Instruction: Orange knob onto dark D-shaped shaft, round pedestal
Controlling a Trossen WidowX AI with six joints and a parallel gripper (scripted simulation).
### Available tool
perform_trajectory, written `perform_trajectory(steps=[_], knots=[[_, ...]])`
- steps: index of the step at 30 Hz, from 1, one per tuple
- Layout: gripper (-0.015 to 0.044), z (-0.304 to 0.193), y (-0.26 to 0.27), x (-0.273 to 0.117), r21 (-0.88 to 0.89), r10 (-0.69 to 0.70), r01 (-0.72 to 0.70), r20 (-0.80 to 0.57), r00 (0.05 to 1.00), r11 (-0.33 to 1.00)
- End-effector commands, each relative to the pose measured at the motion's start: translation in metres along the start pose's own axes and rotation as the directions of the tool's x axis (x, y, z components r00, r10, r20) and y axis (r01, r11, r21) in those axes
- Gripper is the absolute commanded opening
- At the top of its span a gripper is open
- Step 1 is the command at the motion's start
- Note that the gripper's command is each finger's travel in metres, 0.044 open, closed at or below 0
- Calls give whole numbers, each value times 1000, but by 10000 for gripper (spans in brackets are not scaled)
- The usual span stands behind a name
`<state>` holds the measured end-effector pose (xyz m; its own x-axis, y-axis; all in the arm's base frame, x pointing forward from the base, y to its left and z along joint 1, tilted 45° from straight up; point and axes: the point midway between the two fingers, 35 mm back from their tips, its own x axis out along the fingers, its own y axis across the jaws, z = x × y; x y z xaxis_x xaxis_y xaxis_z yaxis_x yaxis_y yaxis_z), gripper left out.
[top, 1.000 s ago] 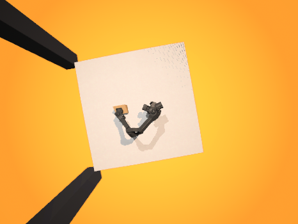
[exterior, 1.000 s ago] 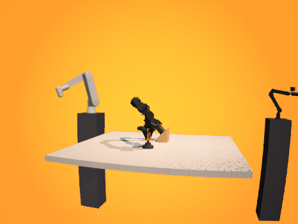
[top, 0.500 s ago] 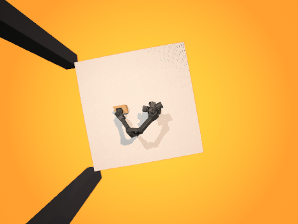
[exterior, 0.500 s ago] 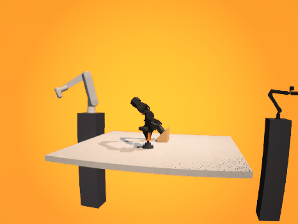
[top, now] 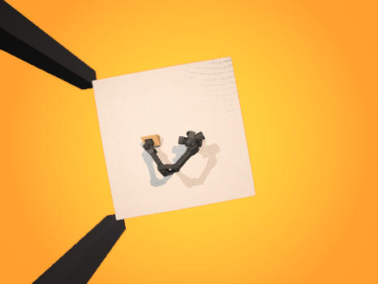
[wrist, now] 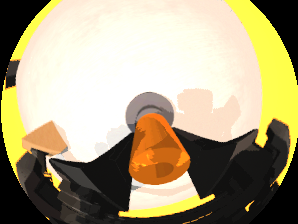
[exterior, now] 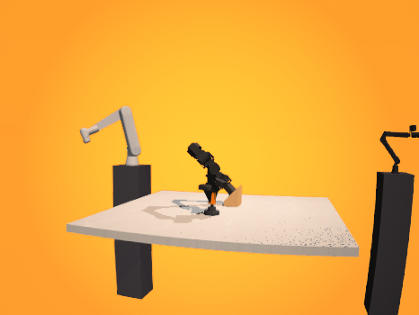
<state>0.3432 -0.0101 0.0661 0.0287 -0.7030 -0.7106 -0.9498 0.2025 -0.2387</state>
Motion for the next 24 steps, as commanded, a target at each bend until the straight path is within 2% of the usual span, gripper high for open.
perform_trajectory(steps=[1,9,15,24], knots=[[0,-1,-1,0,-2,-4,4,-3,1000,1000],[0,0,-1,-4,-11,-4,4,-3,1000,1000],[0,1,0,-2,-199,-4,4,-3,1000,980],[0,0,0,0,-210,-4,4,-3,1000,978]])
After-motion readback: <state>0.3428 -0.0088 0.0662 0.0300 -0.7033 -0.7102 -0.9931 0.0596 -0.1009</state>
